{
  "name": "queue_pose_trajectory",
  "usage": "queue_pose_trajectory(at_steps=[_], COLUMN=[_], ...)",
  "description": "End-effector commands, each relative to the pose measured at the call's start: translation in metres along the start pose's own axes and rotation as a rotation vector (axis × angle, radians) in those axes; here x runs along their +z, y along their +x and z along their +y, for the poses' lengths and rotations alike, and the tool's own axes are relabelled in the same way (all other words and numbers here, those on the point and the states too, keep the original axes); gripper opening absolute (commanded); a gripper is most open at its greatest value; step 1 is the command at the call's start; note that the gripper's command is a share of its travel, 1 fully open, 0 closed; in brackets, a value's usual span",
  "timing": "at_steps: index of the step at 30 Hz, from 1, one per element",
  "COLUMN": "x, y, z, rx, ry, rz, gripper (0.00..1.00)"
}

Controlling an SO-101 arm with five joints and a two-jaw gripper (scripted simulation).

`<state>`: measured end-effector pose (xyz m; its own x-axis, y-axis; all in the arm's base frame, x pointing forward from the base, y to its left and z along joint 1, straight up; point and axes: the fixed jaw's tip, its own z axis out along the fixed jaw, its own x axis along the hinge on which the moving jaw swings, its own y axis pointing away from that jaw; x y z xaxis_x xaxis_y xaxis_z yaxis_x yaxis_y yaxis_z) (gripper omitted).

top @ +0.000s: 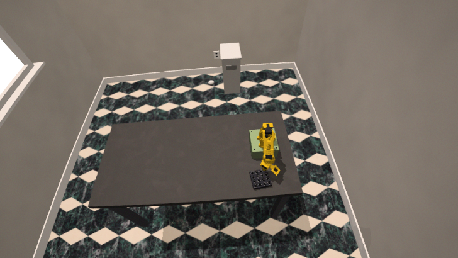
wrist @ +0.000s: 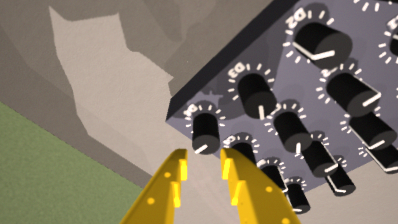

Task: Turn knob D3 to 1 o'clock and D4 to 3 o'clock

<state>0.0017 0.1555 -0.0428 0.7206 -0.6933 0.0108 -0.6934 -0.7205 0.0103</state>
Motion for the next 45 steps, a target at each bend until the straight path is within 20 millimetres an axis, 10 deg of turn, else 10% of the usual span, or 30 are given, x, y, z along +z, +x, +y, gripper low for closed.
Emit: queue_pose_trajectory(at_steps=[1, 45], x=[-0.009, -0.024], y=[-0.003, -0.005], z=[-0.002, -0.004], rx=[0.005, 0.005], ry=[0.013, 0.013], rz=[-0.013, -0.013], gripper=[0.08, 0.08])
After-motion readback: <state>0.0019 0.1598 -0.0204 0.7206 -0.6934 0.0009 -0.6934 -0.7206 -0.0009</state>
